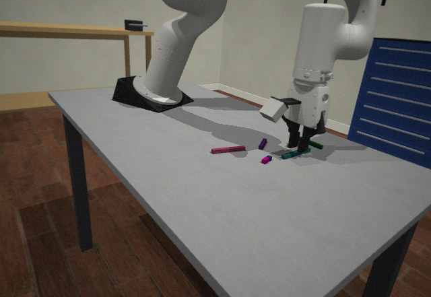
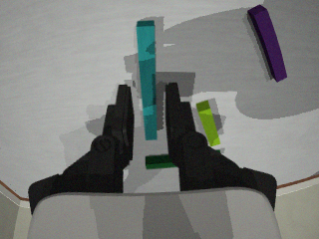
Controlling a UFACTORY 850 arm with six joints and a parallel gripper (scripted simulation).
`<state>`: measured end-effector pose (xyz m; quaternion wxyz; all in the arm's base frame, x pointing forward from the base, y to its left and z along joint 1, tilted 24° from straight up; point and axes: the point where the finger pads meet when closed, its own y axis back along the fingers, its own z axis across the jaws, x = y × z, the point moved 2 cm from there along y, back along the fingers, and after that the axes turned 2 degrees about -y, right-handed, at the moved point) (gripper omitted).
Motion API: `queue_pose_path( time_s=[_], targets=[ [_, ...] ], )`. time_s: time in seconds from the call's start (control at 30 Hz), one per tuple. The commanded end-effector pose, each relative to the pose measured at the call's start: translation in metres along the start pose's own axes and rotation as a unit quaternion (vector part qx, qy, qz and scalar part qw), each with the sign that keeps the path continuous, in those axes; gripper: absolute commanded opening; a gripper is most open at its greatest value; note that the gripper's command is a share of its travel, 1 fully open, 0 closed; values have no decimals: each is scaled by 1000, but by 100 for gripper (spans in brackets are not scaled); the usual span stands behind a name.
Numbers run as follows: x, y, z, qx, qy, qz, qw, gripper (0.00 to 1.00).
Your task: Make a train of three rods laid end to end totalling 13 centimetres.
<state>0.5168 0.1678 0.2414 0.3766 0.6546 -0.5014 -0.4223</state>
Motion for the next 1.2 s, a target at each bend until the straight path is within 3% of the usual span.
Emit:
queue_pose_path(
  time_s=[0.0,1.17],
  targets=[
    [0,1,-1,1,0,0,1000,24],
    [0,-14,-1,1,0,0,1000,24]
  ],
)
